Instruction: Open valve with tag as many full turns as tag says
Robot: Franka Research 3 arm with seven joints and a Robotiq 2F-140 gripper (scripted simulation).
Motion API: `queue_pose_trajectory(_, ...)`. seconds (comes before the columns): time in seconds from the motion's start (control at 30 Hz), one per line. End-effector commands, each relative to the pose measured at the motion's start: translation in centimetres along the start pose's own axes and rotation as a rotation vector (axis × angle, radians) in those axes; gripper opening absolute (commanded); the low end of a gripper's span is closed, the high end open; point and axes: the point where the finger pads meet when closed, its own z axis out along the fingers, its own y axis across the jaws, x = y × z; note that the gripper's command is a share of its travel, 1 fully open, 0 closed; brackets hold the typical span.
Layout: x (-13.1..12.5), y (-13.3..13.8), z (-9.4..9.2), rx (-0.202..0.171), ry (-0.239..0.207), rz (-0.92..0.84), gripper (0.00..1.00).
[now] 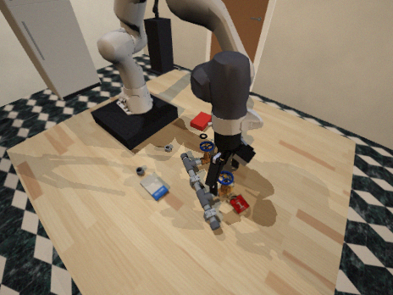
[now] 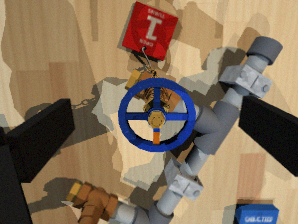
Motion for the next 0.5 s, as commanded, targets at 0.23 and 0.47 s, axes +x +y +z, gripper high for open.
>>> queue_pose_trajectory(0.23, -0.01, -0.1, 0.13, 0.003, 0.016, 0.505, 1.0)
queue_pose_trajectory(0.47, -0.01, -0.1, 0.13, 0.019, 0.03, 0.718, 1.0)
